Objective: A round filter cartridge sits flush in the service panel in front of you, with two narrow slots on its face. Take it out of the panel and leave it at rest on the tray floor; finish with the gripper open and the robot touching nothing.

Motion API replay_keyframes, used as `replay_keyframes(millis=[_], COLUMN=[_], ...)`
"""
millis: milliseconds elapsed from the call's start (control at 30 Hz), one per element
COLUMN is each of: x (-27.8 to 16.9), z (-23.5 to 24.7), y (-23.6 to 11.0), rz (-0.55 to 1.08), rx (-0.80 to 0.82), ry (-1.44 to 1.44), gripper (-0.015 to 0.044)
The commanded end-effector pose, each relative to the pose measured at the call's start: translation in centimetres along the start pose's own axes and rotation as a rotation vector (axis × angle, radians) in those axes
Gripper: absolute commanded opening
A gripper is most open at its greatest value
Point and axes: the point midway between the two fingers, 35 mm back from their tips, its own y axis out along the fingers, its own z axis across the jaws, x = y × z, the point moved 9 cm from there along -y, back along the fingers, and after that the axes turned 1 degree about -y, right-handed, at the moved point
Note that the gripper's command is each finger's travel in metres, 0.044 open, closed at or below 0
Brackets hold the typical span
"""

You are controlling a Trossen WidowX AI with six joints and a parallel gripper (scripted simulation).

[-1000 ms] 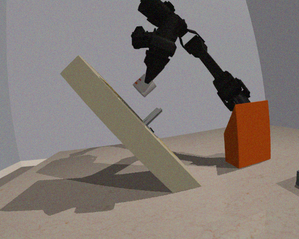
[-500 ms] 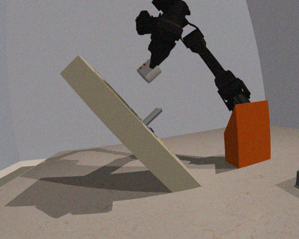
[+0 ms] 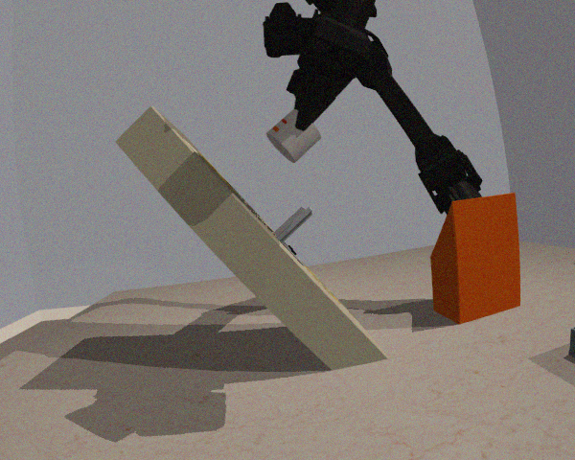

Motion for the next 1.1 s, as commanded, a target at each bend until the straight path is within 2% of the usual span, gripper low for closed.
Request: replay_keyframes(millis=[0, 667, 900, 1067], x=[-0.9, -9.7, -10.5, -14.1], z=[1.5, 11.2, 11.8, 13.4], y=[-0.6, -4.0, -4.2, -3.8], rz=[0.008, -0.021, -0.031, -0.038], rx=[0.061, 0.521, 0.559, 0.625], ry=[-0.096, -0.885, -0.942, -1.038], gripper=[0.0, 0.0, 0.0, 0.0])
